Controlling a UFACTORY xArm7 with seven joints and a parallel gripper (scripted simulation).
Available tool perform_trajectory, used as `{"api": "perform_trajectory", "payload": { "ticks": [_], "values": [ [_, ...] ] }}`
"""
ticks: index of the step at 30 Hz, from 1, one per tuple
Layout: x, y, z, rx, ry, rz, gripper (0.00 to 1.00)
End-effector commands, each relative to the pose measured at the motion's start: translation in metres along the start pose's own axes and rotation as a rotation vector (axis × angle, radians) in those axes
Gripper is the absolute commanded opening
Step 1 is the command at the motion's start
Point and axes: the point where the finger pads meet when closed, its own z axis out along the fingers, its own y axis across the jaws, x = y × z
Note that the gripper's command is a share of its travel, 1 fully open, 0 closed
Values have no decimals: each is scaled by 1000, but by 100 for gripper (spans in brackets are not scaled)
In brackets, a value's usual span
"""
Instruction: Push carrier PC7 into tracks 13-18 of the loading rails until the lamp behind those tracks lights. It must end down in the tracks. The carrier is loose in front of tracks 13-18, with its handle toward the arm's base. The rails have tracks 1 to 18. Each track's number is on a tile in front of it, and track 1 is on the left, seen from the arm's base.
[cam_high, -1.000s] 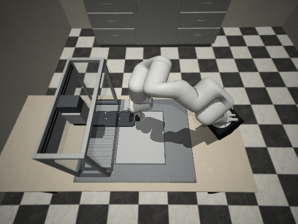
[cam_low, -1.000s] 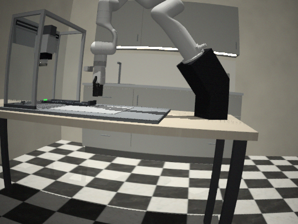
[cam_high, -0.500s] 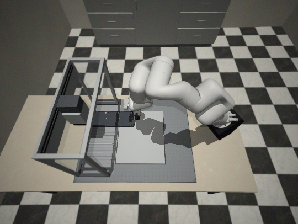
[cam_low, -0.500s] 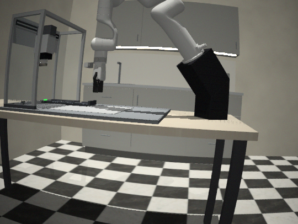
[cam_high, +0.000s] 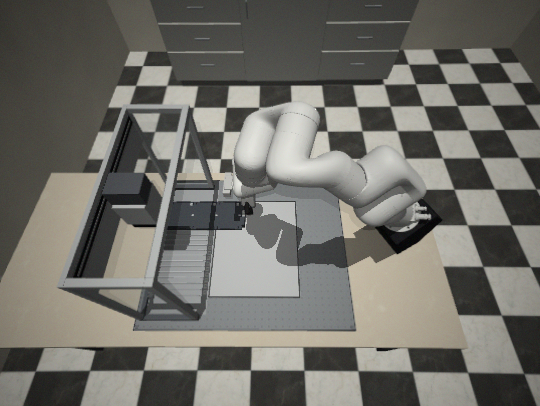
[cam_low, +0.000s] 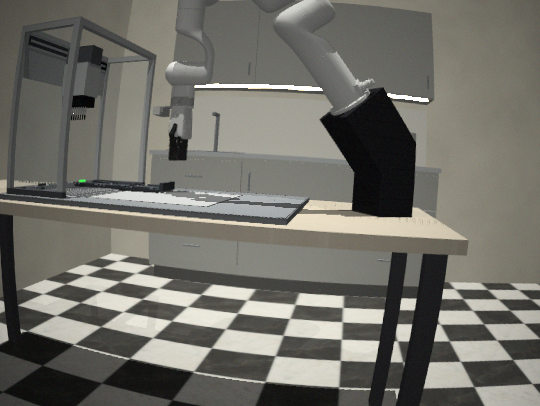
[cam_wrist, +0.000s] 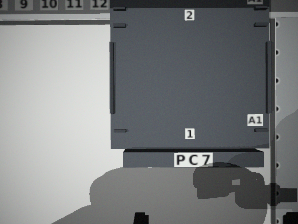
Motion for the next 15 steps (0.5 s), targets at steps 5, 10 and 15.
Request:
{"api": "perform_trajectory", "payload": {
  "ticks": [5,10,15],
  "values": [
    [1,1,-13,-2,2,0,82],
    [1,1,-21,-2,2,0,82],
    [1,1,-29,-2,2,1,82]
  ]
}}
